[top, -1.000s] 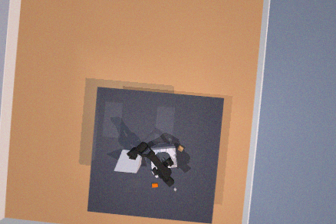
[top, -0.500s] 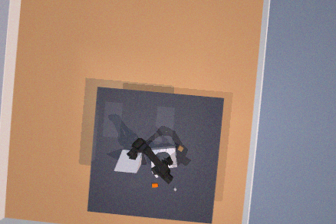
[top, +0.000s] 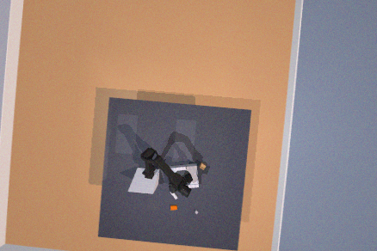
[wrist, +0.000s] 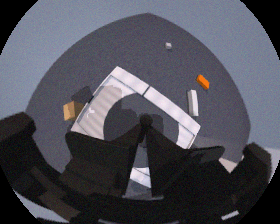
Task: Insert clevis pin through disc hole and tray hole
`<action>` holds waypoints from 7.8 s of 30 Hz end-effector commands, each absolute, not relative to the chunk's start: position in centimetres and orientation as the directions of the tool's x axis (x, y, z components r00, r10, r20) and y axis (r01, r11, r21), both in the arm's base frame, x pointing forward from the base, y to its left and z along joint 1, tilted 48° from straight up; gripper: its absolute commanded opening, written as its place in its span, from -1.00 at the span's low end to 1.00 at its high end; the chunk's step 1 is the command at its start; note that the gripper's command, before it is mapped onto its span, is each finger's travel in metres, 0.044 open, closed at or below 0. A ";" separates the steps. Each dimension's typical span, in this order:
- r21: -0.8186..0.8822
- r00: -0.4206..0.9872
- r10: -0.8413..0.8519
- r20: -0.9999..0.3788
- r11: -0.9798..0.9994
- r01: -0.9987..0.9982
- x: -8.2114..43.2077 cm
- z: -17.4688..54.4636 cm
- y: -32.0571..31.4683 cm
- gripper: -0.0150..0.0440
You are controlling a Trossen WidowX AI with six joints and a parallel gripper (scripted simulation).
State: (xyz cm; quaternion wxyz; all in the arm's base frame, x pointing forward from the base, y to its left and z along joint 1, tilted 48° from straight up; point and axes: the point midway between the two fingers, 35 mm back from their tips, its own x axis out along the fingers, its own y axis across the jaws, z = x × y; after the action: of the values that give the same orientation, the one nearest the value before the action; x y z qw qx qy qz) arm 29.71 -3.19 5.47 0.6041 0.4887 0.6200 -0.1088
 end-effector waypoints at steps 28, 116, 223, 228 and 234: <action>0.456 0.540 -0.042 -0.840 0.485 0.746 28.6 5.5 -1.3 -0.49; 0.462 0.574 -0.112 -0.811 0.481 0.745 27.4 4.8 0.0 -0.49; 0.463 0.576 -0.111 -0.810 0.480 0.745 29.9 5.6 1.0 -0.49; 0.463 0.576 -0.111 -0.810 0.480 0.745 30.0 5.7 1.1 -0.49; 0.463 0.576 -0.111 -0.810 0.480 0.745 30.1 5.7 1.2 -0.49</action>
State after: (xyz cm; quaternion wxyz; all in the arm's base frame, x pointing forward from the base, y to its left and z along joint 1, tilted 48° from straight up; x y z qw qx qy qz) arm 29.94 1.04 5.65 0.7781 0.4263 0.3692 -0.2765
